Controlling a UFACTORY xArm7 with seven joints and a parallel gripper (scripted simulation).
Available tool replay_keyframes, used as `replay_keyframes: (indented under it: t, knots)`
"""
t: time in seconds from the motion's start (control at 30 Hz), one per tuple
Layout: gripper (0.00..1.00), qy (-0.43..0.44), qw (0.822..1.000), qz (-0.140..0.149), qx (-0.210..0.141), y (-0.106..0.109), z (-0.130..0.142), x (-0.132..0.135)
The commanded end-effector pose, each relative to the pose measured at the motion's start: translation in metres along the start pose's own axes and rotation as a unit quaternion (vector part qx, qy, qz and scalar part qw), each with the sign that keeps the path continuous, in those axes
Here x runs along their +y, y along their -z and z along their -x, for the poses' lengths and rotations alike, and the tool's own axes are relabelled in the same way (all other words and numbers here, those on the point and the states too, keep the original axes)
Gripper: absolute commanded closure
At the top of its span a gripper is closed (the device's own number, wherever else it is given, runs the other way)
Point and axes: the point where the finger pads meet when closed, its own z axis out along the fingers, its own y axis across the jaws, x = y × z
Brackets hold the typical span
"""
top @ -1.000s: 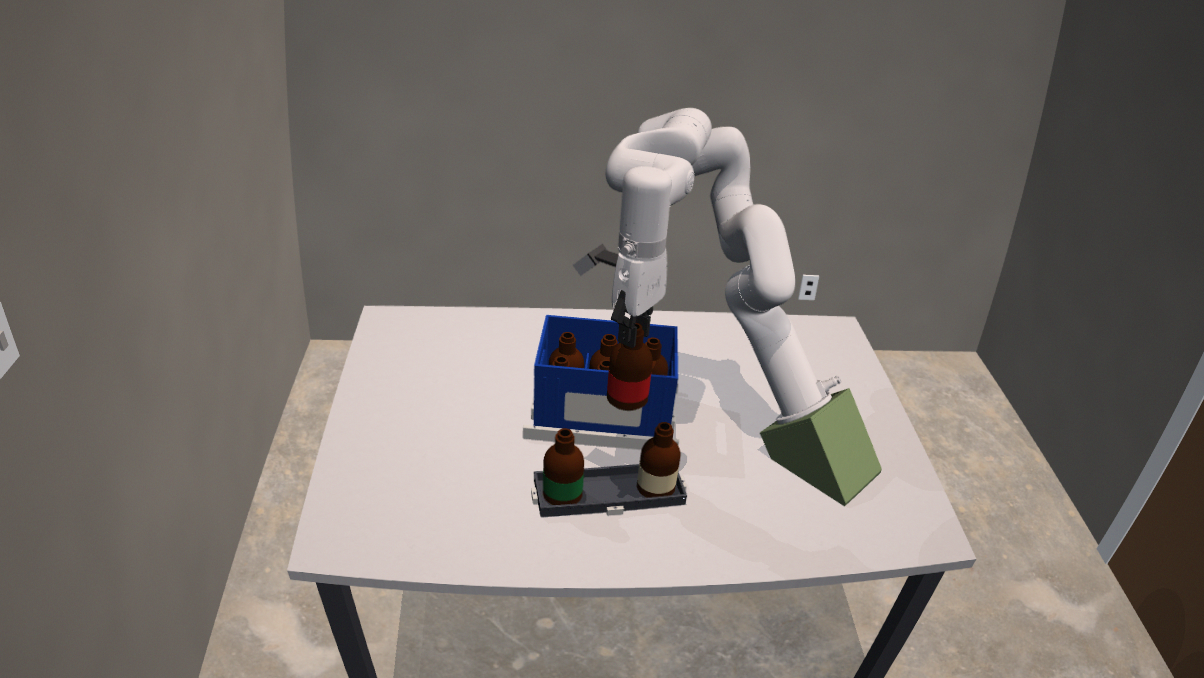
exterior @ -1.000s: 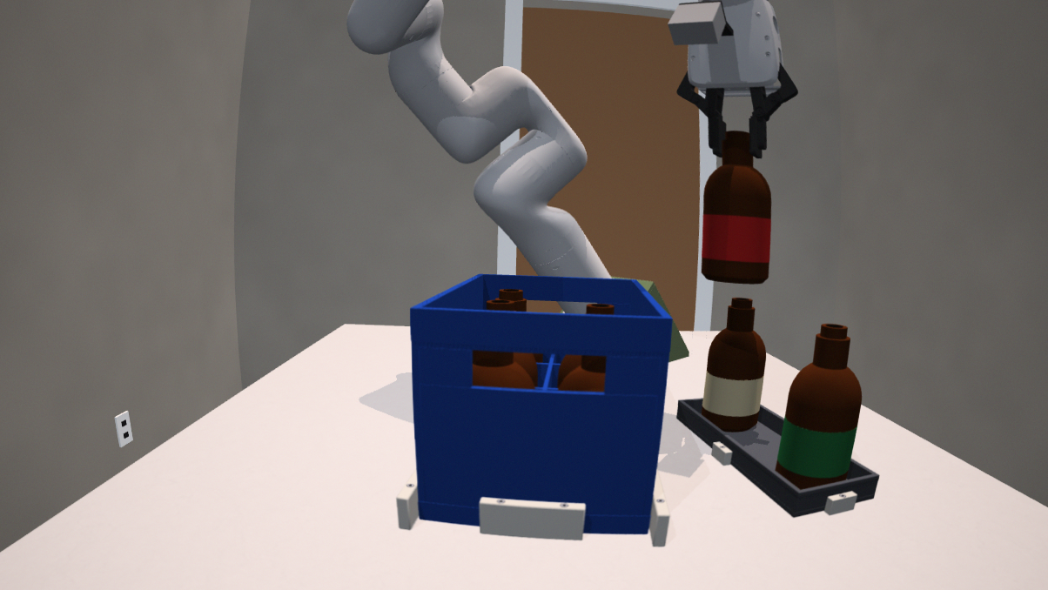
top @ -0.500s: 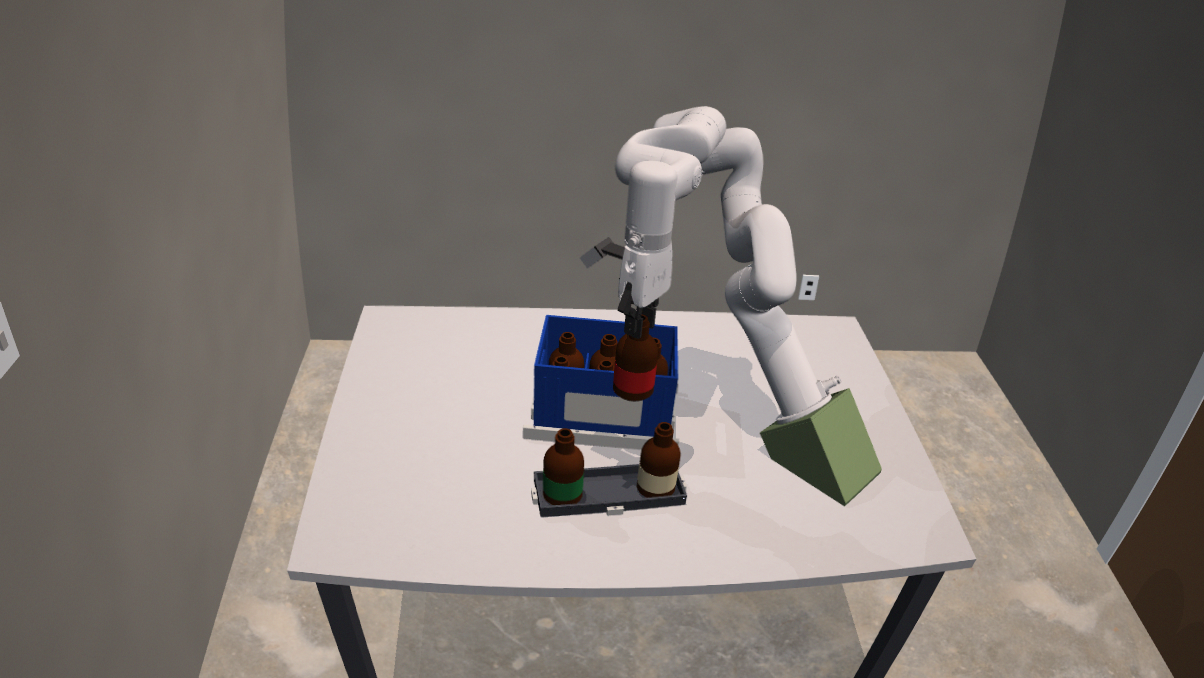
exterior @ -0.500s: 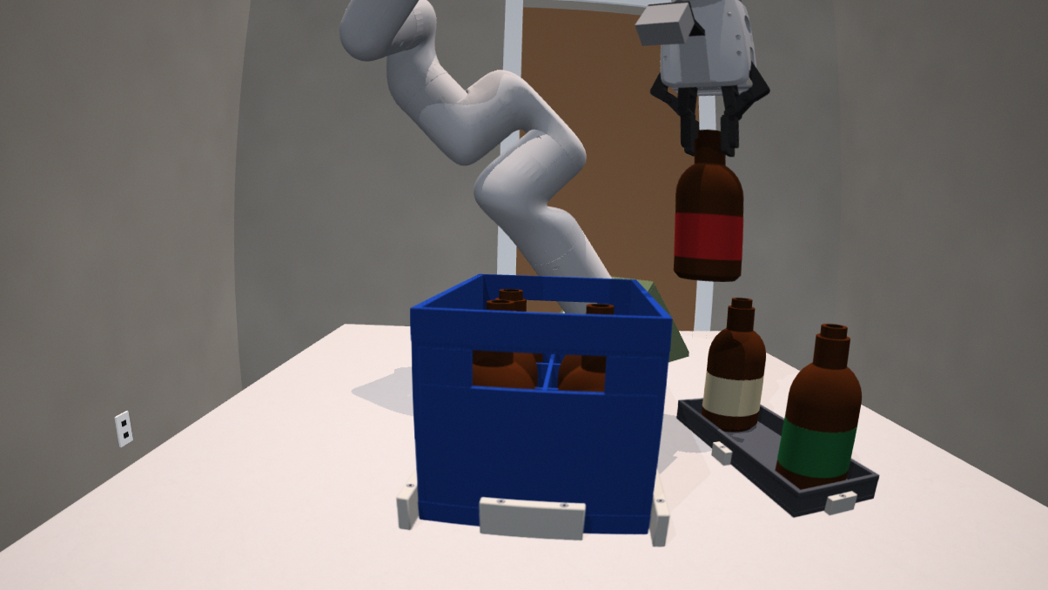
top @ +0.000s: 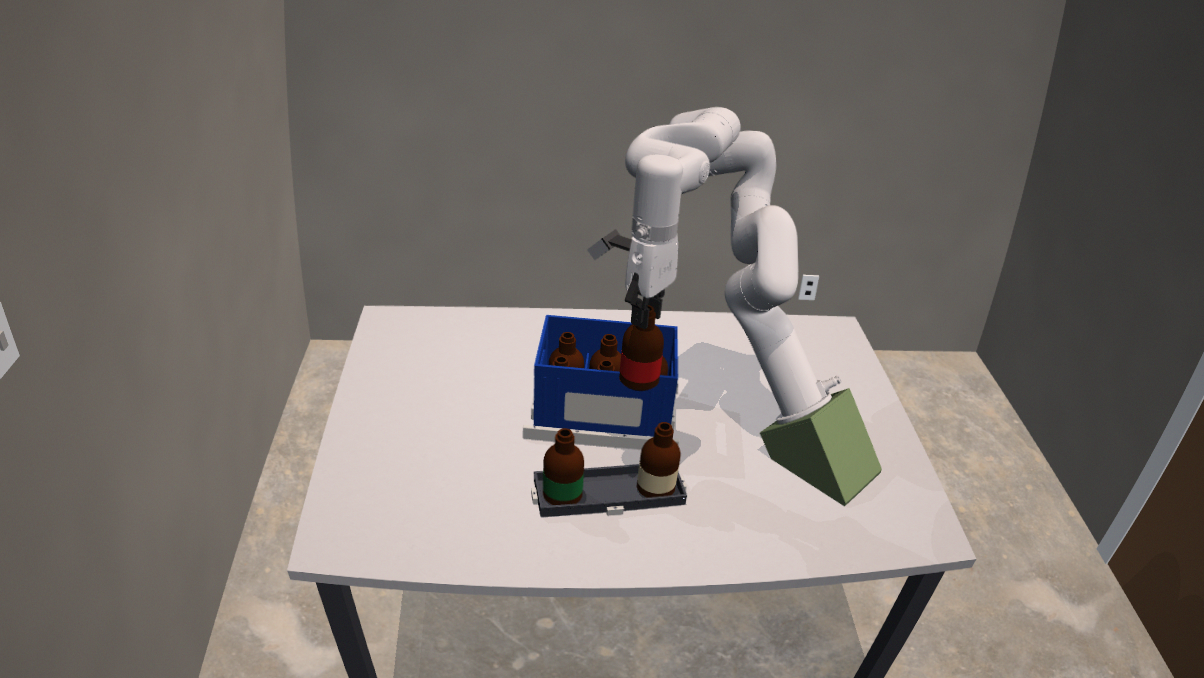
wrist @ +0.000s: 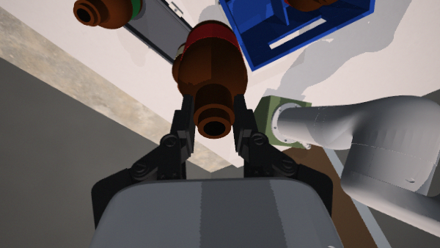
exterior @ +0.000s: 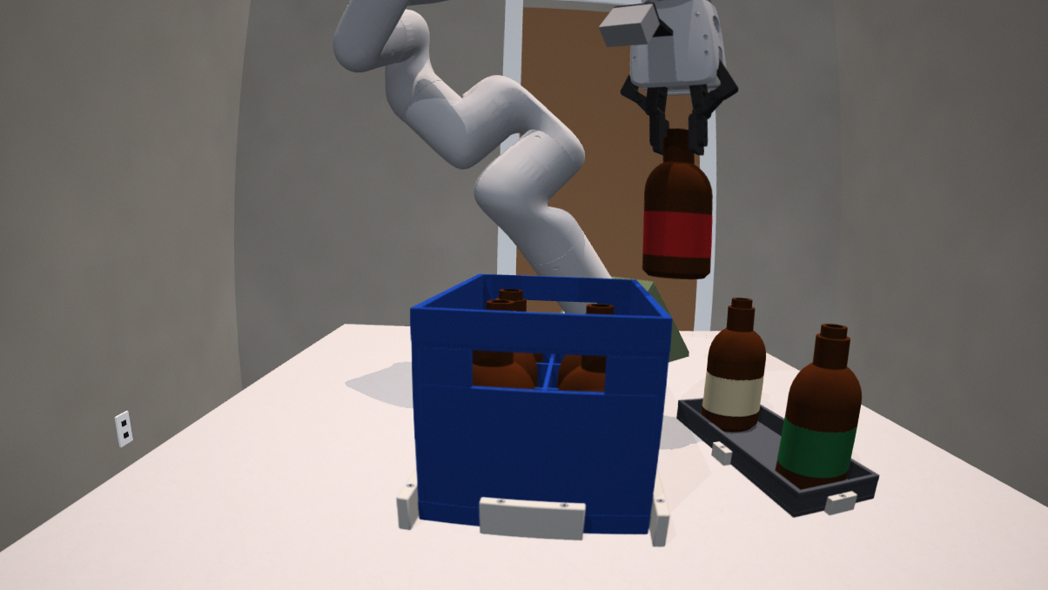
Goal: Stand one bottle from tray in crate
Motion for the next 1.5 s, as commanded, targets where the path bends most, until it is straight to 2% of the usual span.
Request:
replay_keyframes:
  t: [0.0,0.63,1.47]
  knots:
    - [1.0,0.0,1.0,-0.002,0.0,0.002,-0.002,0.009]
    - [1.0,0.0,1.0,-0.002,0.0,0.001,-0.012,0.048]
    - [1.0,0.0,1.0,-0.002,0.0,0.001,-0.019,0.077]
